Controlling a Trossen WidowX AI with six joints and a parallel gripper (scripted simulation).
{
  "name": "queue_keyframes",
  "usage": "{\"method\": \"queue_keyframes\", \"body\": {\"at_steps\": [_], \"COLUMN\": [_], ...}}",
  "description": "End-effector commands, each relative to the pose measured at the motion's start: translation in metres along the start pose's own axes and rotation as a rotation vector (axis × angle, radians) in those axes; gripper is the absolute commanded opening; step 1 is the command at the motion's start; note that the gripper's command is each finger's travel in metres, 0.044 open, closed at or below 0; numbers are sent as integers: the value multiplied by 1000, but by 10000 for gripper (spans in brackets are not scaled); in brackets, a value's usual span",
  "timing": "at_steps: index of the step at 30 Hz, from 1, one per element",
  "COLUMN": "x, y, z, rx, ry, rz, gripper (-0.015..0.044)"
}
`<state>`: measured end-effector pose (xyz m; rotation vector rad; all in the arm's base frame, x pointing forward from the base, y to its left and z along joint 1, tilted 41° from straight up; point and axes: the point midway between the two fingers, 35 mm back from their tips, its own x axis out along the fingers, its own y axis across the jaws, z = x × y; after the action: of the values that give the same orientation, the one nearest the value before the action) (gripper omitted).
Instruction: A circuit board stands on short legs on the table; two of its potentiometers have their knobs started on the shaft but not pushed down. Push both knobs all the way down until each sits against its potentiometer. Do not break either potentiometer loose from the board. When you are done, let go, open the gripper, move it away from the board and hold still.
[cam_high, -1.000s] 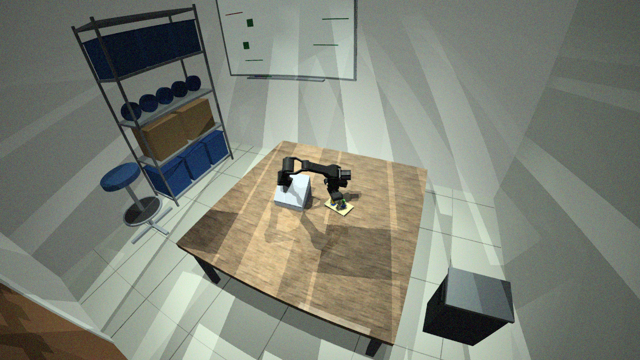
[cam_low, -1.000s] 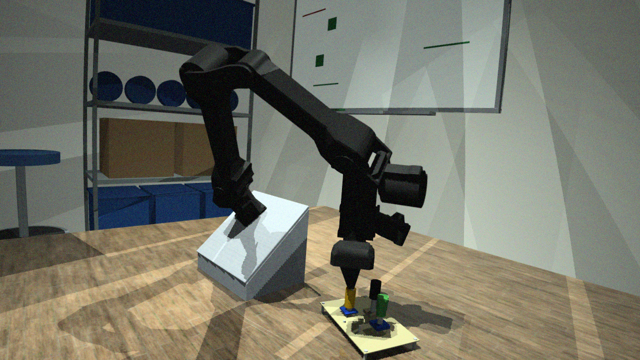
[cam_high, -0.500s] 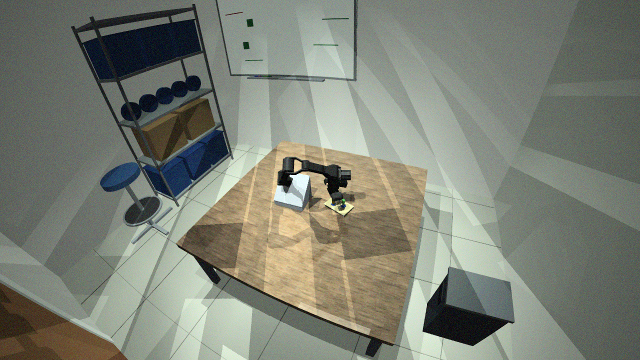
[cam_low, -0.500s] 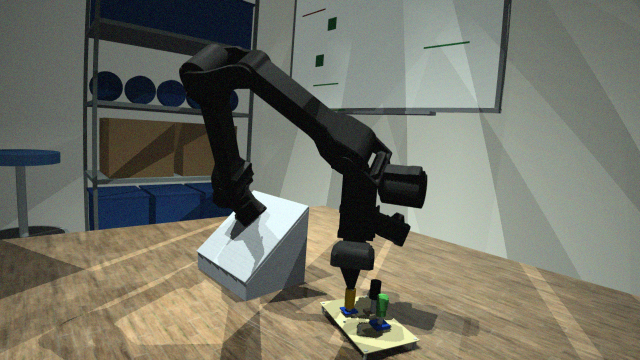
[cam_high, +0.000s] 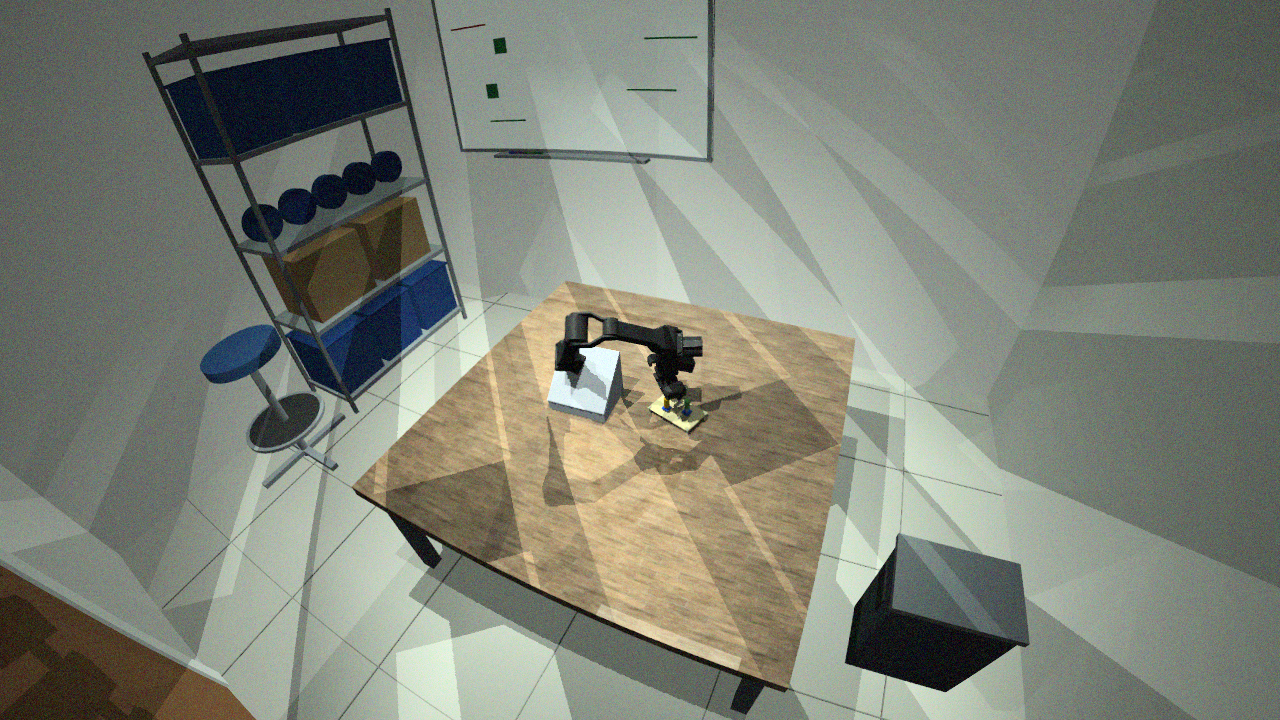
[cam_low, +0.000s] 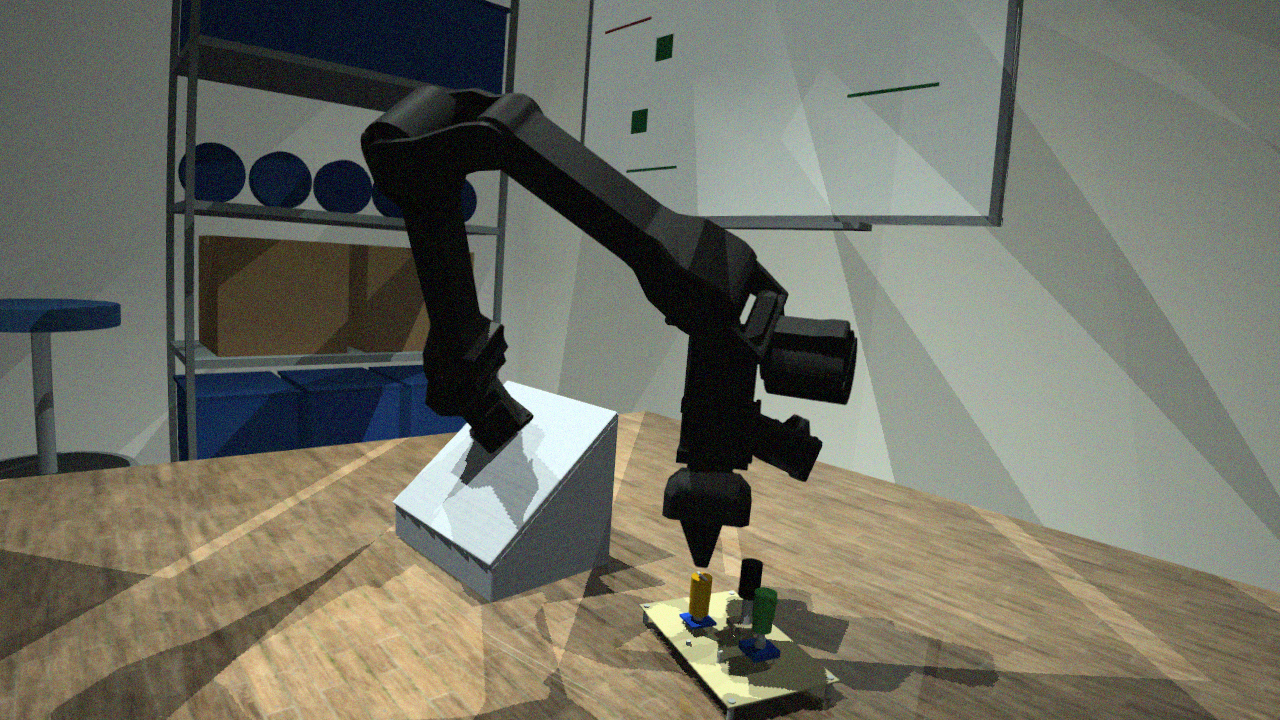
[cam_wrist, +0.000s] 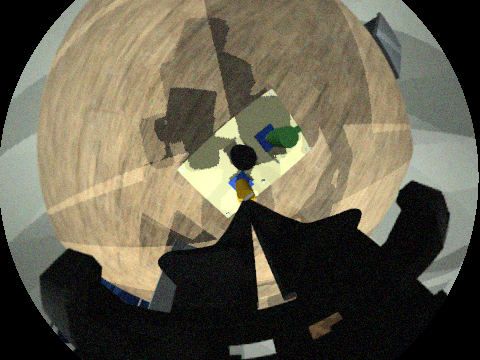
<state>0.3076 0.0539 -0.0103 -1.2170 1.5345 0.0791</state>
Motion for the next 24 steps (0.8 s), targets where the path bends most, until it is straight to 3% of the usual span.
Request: {"method": "queue_keyframes", "body": {"at_steps": [1, 8, 13, 16, 24], "x": [0, 0, -14, -16, -23], "y": [0, 0, 9, 5, -5], "z": [0, 0, -7, -2, 10], "rx": [0, 0, -101, -18, 257], "ry": [0, 0, -8, -10, -14], "rz": [0, 0, -37, -35, -27], "gripper": [26, 210, 79, 0, 0]}}
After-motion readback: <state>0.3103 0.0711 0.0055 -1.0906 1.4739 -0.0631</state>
